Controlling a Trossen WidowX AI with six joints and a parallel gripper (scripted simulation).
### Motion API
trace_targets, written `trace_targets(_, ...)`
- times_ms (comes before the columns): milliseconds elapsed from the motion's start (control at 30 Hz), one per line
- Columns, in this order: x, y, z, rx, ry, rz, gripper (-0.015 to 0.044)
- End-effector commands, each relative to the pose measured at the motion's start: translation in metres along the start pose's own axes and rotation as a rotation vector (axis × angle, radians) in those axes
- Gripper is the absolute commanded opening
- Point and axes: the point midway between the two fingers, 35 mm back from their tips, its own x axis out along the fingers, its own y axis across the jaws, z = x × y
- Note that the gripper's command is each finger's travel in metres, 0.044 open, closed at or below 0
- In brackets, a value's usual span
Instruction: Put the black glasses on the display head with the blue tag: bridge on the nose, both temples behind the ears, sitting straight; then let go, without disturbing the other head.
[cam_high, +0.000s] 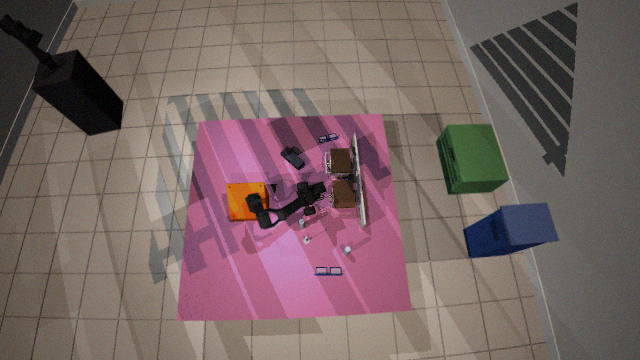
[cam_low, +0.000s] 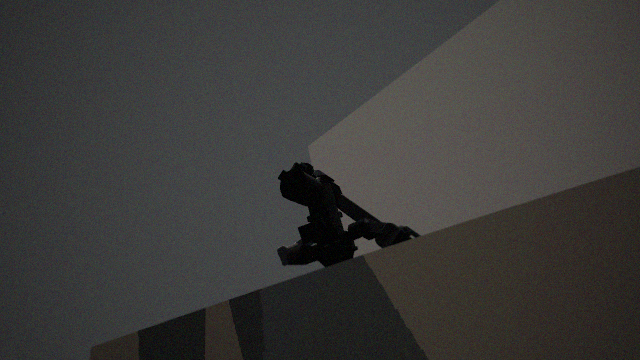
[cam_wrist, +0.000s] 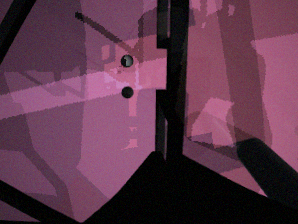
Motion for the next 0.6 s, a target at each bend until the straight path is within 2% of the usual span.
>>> trace_targets(0,-0.006,-0.026,0.005,-0.062,-0.02,0.003,0.0)
trace_targets(567,-0.009,-0.123,-0.006,-0.348,-0.03,-0.011,0.0)
